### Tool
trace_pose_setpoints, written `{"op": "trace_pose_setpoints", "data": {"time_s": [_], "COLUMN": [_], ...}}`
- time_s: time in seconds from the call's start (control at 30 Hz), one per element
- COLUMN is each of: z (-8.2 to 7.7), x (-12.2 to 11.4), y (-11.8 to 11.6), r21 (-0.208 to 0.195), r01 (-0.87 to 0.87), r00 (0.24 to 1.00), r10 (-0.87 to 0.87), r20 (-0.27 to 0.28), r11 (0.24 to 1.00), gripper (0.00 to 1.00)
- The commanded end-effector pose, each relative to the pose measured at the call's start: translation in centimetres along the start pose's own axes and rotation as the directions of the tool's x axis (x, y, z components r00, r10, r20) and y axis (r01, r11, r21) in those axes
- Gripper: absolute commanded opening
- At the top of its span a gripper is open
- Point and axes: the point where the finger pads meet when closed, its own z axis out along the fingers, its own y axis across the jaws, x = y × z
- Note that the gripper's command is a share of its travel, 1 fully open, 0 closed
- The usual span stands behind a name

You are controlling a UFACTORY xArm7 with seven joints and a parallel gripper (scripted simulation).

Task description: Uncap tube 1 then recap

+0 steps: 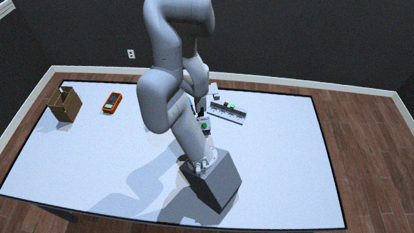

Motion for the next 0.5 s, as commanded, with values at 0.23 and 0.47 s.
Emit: {"op": "trace_pose_setpoints", "data": {"time_s": [0.23,0.47], "z": [2.64,2.64], "x": [1.74,1.74], "y": [1.96,1.96], "r21": [0.043,0.043], "r01": [0.003,0.003], "r00": [1.000,1.000], "r10": [-0.004,-0.004], "r20": [0.021,0.021], "r11": [0.999,0.999], "gripper": [0.00,0.00]}}
